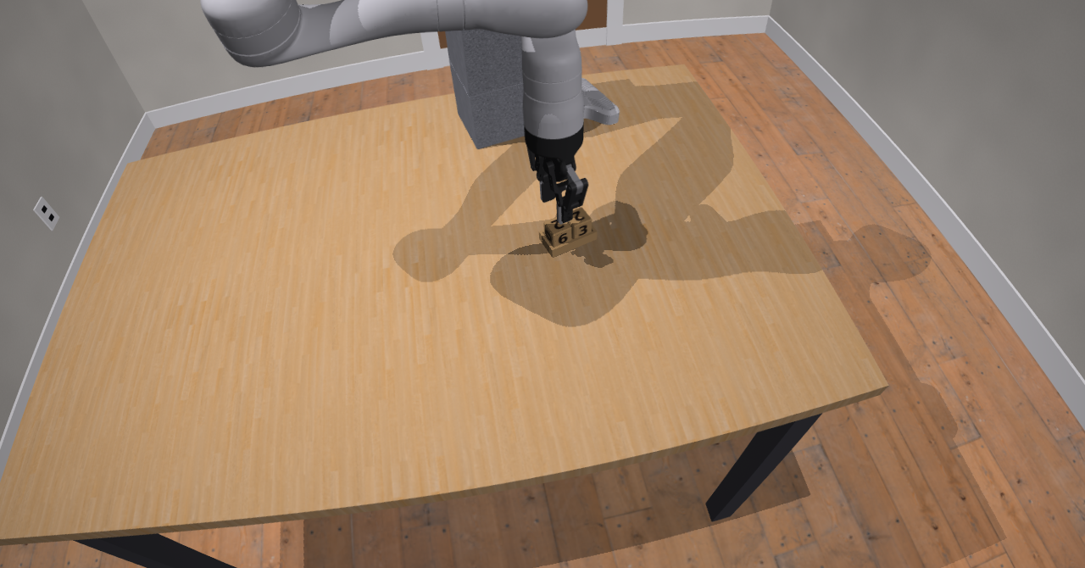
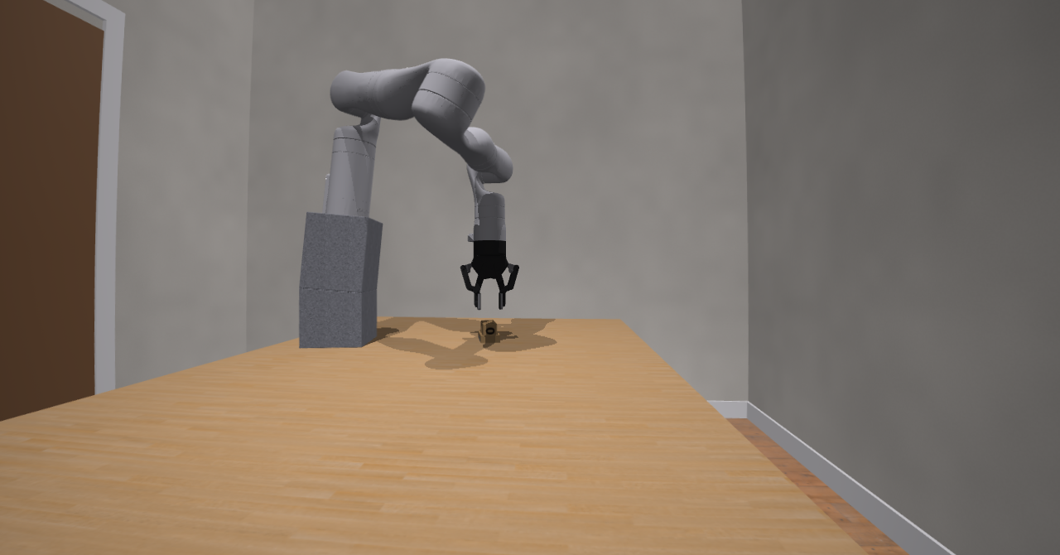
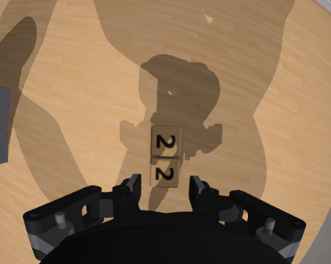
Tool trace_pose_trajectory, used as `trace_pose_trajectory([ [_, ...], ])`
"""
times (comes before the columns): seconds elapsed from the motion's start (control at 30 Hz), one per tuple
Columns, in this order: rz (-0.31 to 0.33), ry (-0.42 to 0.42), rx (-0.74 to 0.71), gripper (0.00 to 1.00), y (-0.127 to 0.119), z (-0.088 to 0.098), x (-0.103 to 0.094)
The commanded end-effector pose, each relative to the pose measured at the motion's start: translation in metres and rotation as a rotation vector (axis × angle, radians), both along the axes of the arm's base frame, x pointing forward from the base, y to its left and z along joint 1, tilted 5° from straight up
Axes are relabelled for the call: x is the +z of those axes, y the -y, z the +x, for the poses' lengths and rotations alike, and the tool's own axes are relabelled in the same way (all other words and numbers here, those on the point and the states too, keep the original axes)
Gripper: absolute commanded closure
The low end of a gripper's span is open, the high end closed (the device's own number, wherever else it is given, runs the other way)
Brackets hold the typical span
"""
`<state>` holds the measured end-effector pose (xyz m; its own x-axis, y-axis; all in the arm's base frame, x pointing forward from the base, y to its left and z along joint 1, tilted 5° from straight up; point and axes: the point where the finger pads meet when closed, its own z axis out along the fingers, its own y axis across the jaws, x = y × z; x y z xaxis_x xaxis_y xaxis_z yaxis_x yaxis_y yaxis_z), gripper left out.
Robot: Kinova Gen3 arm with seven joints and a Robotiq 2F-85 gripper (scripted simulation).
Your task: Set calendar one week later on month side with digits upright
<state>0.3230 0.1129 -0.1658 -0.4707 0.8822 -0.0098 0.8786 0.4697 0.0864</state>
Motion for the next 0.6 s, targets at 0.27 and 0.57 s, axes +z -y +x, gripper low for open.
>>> trace_pose_trajectory([
  [0.27, 0.002, -0.003, -0.001, 0.52, -0.001, 0.0, -0.014],
  [0.57, 0.002, -0.003, -0.001, 0.52, -0.002, 0.0, -0.02],
])
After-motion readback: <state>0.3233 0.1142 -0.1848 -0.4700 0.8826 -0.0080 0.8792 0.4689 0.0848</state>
